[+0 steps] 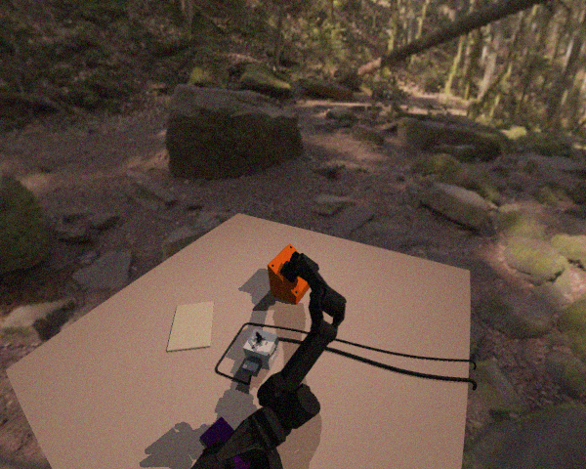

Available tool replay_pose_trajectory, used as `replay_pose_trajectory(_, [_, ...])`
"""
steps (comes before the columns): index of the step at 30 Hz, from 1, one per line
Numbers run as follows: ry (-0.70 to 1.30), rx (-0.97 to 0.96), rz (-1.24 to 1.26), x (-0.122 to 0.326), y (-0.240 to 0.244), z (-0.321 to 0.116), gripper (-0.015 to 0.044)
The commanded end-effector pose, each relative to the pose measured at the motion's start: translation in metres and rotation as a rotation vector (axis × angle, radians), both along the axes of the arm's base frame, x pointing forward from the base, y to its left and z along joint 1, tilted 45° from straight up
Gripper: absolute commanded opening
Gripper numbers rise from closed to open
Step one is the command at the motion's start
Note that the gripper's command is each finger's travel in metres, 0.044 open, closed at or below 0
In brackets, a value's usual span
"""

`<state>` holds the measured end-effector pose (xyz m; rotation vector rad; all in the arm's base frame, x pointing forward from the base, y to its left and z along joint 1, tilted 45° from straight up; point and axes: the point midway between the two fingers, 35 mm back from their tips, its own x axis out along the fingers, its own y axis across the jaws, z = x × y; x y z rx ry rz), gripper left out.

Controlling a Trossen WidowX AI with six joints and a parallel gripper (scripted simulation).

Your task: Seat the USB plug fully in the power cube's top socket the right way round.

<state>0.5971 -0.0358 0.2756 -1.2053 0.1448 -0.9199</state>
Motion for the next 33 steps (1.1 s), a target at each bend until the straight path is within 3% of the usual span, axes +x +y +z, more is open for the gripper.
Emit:
replay_pose_trajectory(1, [0.017,-0.01,0.003,0.001,-0.001,-0.001,0.0426])
replay_pose_trajectory(5, [0.366,-0.173,0.083,0.023,-0.027,-0.027,0.044])
replay_pose_trajectory(9, [0.798,-0.279,0.226,0.02,-0.061,-0.086,0.044])
replay_pose_trajectory(14, [1.078,-0.282,0.39,-0.005,-0.079,-0.133,0.044])
replay_pose_trajectory(24, [1.47,-0.118,0.775,-0.098,-0.088,-0.202,0.044])
replay_pose_trajectory(33, [1.623,0.242,1.192,-0.214,-0.065,-0.219,0.044])
